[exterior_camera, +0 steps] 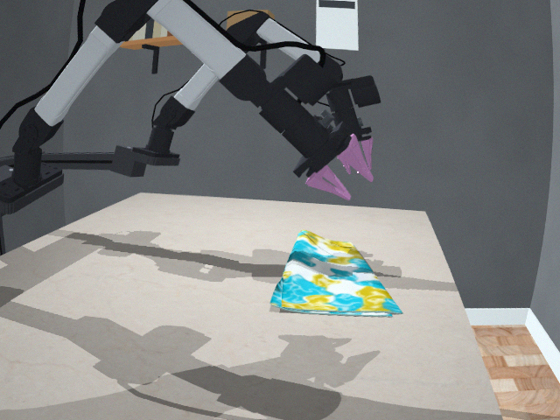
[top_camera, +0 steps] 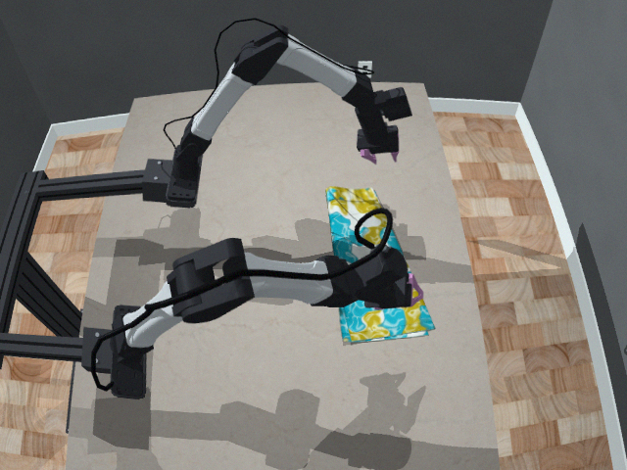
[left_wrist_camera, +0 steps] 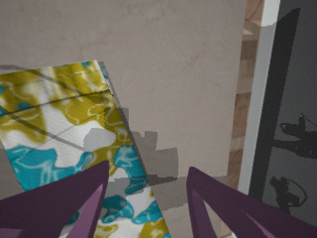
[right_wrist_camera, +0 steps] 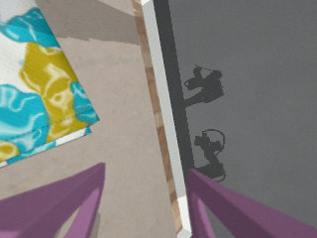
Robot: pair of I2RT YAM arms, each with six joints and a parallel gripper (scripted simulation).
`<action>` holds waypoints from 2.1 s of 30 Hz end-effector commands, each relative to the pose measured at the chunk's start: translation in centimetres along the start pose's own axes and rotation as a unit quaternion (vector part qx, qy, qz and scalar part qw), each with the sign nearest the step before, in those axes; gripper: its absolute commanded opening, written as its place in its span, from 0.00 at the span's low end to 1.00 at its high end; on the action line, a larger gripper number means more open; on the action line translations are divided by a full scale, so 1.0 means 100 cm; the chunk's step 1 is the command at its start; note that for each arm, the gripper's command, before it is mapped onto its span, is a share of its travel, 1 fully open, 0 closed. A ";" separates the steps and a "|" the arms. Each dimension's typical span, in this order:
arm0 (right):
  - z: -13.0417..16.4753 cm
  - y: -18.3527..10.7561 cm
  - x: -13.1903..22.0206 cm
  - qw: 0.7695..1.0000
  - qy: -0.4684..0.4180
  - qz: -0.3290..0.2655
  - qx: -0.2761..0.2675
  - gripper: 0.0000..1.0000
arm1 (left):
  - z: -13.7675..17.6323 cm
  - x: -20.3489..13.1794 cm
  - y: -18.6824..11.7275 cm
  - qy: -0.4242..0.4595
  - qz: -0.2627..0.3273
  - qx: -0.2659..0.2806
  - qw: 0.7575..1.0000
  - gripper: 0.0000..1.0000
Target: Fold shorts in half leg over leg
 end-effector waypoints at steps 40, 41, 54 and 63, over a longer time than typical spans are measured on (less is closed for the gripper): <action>0.069 -0.249 -0.088 0.847 0.491 0.178 -0.100 0.54 | -0.025 0.002 -0.228 0.430 0.377 -0.182 0.800 0.54; 0.070 -0.255 -0.087 0.839 0.503 0.181 -0.105 0.54 | -0.025 0.004 -0.233 0.440 0.383 -0.192 0.789 0.54; 0.082 -0.319 -0.072 0.745 0.614 0.207 -0.159 0.54 | -0.028 0.034 -0.285 0.527 0.423 -0.311 0.668 0.54; 0.084 -0.329 -0.080 0.751 0.599 0.226 -0.164 0.54 | -0.029 0.036 -0.304 0.507 0.442 -0.315 0.669 0.54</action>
Point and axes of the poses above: on each arm, the point where the finger pads meet when closed, its own y axis out along the fingers, its own x axis across the jaws, z = x × y, the point moved 10 cm from there along -y, back along the fingers, and after that the axes turned 9 degrees about -y, right-handed, at the moved point
